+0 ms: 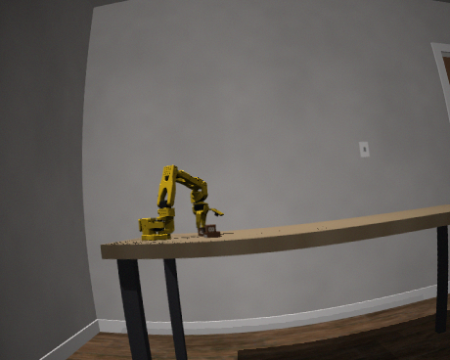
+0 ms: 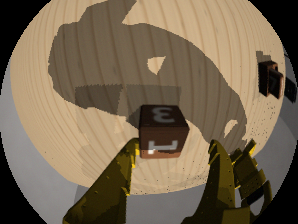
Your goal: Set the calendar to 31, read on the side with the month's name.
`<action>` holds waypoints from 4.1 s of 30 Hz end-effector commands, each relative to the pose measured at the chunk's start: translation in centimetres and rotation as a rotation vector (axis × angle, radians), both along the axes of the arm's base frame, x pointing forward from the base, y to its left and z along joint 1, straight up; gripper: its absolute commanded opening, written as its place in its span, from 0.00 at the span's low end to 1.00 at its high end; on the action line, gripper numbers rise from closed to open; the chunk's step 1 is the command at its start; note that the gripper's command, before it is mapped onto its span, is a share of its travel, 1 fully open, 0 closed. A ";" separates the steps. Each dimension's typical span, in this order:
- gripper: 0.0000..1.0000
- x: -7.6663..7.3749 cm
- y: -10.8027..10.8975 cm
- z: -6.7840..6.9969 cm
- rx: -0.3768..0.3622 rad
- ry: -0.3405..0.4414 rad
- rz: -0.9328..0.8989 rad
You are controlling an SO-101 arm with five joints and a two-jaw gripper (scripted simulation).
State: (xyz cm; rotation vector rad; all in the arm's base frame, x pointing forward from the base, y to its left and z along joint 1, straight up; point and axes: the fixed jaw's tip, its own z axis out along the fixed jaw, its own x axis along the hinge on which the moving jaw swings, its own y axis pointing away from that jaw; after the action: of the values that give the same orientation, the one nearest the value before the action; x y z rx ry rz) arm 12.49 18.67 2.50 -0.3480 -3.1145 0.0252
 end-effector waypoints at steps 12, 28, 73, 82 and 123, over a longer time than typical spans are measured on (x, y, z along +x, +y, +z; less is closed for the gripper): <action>0.36 0.1 0.5 5.1 0.057 -0.038 -0.002; 0.36 0.1 0.5 5.2 0.057 -0.038 -0.002; 0.35 -0.1 0.2 15.3 0.472 -0.317 -0.002; 0.35 0.0 0.0 15.2 0.471 -0.319 -0.007; 0.35 2.1 -4.1 14.6 0.292 -0.489 0.461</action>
State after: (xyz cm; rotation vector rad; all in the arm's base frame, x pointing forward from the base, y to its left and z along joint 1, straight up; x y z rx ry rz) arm 14.34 15.23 16.31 0.3282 -3.4639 -0.5617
